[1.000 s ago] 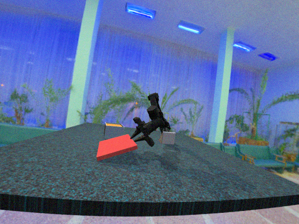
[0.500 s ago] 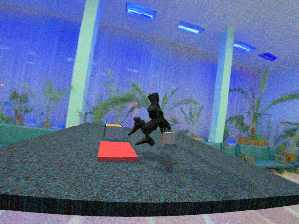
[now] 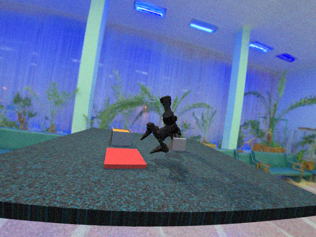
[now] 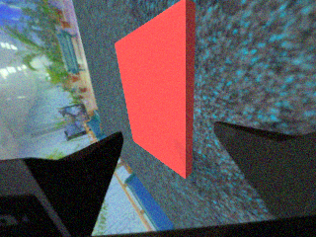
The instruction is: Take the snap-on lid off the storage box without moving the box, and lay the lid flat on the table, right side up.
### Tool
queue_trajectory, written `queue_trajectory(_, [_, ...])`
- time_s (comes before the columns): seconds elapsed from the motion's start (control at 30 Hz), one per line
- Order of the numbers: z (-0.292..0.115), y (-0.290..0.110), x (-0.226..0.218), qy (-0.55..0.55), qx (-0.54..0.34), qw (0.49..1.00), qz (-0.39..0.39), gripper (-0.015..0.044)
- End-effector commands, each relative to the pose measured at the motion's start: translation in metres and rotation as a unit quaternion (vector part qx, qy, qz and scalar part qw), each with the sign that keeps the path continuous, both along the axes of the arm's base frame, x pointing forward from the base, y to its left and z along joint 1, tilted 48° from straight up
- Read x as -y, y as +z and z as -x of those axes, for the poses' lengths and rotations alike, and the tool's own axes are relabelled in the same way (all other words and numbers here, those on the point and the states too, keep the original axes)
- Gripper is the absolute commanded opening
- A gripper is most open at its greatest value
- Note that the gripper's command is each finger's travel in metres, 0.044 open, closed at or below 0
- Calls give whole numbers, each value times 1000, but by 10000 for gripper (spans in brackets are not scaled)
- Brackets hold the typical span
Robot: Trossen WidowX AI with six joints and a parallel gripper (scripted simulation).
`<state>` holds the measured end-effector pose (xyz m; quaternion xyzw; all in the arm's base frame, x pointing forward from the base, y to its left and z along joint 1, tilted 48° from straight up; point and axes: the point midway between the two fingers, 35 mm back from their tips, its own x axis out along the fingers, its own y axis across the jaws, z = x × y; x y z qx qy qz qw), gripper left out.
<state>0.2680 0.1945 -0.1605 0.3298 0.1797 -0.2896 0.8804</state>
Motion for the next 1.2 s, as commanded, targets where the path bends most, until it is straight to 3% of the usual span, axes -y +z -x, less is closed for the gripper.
queue_trajectory(0.0, [8,1,3,-2,0,1000,3,440])
queue_trajectory(0.5, [39,3,6,-2,-1,1000,2,440])
queue_trajectory(1.17, [48,27,-22,-2,-2,1000,2,440])
